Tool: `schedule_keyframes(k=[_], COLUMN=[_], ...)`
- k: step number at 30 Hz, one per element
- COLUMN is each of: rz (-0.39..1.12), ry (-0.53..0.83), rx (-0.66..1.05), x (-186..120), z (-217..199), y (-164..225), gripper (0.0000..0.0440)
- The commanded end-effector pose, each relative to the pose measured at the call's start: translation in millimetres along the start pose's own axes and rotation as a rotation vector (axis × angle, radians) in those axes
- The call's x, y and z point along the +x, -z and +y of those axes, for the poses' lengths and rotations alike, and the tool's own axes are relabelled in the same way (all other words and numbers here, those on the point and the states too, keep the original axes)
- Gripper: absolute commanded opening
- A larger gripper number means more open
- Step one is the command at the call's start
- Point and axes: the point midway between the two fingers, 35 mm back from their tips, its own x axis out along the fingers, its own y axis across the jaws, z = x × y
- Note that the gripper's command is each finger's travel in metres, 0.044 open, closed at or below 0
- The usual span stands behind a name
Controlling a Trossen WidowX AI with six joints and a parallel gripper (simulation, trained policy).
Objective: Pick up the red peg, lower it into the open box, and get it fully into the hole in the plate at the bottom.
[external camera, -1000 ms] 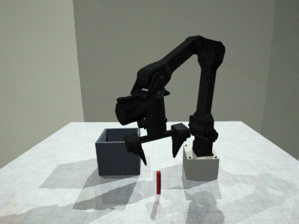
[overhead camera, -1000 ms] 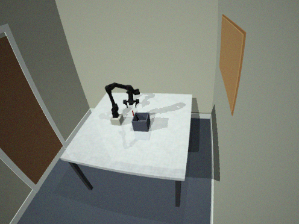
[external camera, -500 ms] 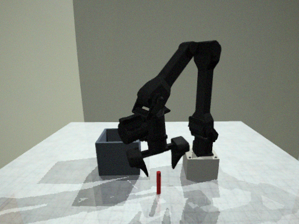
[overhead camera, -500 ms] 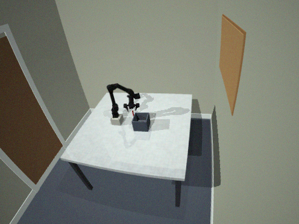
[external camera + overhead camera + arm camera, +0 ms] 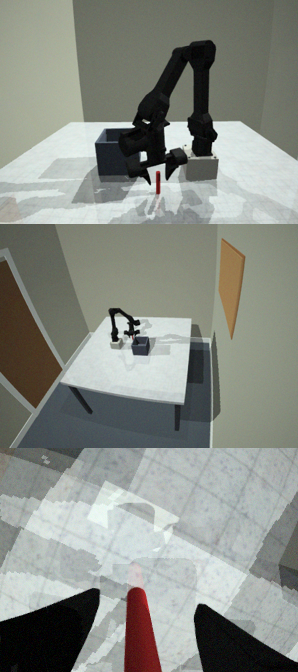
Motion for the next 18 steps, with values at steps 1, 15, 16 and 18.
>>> schedule_keyframes(k=[1, 15, 16, 18], rz=[0.005, 0.031, 0.032, 0.036], ry=[0.001, -0.082, -0.091, -0.107], rx=[-0.006, -0.031, -0.028, -0.022], x=[9, 2, 0, -4], z=[3, 26, 28, 31], y=[3, 9, 8, 8], gripper=[0.0163, 0.0, 0.0, 0.0])
